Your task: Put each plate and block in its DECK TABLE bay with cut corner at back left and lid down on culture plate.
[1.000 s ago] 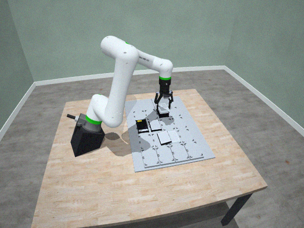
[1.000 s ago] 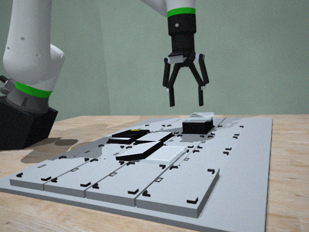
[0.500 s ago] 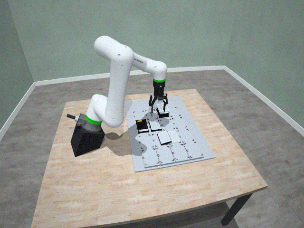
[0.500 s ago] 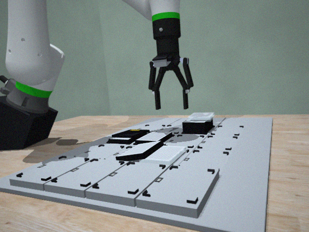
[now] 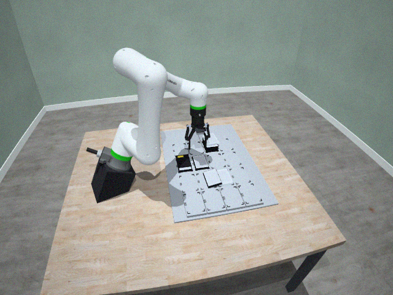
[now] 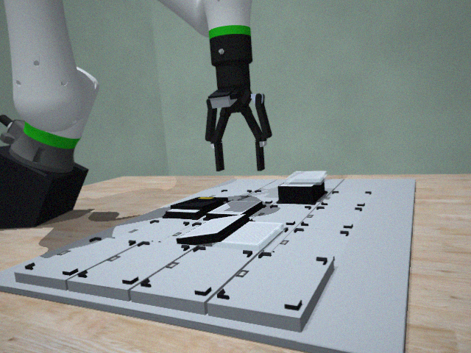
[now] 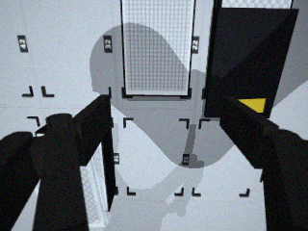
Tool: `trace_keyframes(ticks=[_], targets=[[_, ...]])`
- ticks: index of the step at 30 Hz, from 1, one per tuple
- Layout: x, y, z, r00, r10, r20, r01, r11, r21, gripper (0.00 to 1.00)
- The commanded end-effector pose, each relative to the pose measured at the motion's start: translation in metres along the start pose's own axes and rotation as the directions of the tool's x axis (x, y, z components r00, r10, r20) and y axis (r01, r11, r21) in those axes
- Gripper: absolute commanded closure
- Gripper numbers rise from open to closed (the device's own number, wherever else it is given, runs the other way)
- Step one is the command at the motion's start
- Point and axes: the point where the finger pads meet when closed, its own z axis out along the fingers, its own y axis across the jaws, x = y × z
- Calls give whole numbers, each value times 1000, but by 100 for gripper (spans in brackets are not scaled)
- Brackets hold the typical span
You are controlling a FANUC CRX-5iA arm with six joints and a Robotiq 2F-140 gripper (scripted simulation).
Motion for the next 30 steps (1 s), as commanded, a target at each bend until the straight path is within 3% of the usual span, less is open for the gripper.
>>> trace_keyframes(ticks=[1,22,30], targets=[[5,16,1,1000,0,-1,0,1000,4,30],[27,88,13,1000,0,-1,0,1000,3,30],[30,98,14,1000,0,-1,0,1000,3,30]])
